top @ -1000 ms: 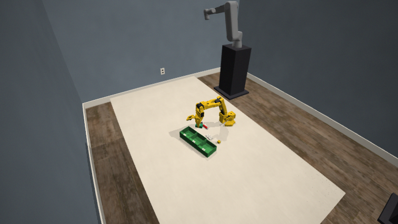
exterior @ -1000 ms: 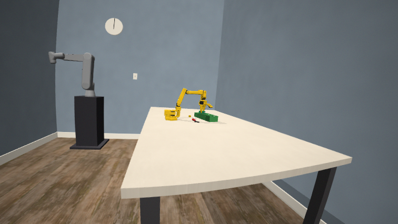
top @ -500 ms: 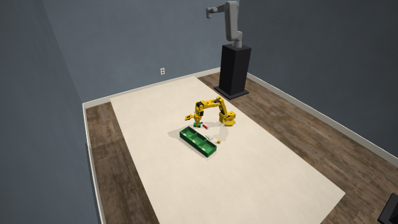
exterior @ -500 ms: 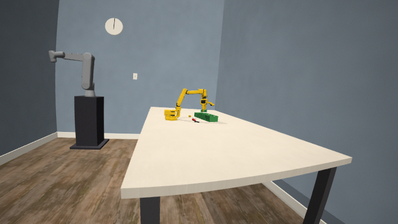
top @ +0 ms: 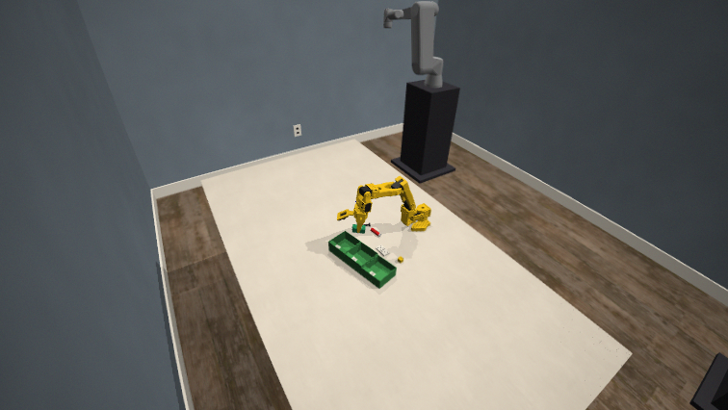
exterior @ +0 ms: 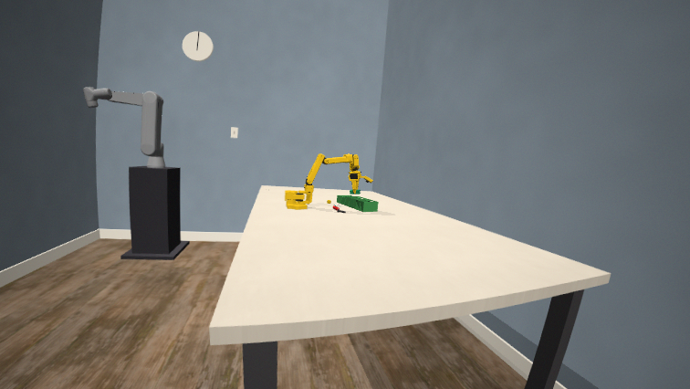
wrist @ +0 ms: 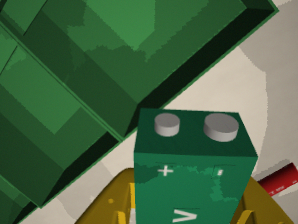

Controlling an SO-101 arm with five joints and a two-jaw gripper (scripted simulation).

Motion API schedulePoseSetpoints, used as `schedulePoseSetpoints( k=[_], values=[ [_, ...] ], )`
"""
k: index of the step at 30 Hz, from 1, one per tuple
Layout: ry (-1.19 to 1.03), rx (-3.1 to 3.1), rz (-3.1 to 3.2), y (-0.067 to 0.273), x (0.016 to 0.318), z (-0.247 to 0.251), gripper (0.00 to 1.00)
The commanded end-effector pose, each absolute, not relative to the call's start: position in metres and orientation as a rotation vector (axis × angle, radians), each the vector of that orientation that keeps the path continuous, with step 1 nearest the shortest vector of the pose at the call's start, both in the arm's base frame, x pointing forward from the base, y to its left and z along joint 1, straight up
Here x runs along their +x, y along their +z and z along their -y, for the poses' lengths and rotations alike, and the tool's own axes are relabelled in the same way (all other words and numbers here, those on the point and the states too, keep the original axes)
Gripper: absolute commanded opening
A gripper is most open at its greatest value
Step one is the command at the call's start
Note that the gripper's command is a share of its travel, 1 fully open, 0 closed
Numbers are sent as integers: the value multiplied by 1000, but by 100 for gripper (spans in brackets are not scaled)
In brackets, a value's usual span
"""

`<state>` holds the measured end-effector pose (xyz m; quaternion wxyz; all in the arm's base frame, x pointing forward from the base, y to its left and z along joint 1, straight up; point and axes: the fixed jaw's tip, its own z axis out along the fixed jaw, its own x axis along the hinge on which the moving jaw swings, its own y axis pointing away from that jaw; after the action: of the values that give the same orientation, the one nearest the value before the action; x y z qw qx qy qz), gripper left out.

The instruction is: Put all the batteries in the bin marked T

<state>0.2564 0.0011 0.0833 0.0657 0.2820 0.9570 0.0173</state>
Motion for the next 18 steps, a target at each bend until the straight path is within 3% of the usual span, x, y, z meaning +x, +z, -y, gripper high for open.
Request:
schedulePoseSetpoints(
  k=[1, 18],
  values=[
    [73, 818, -2834, 96, 262, 1, 0],
    [54, 513, -2844, 96, 278, 1, 0]
  ],
)
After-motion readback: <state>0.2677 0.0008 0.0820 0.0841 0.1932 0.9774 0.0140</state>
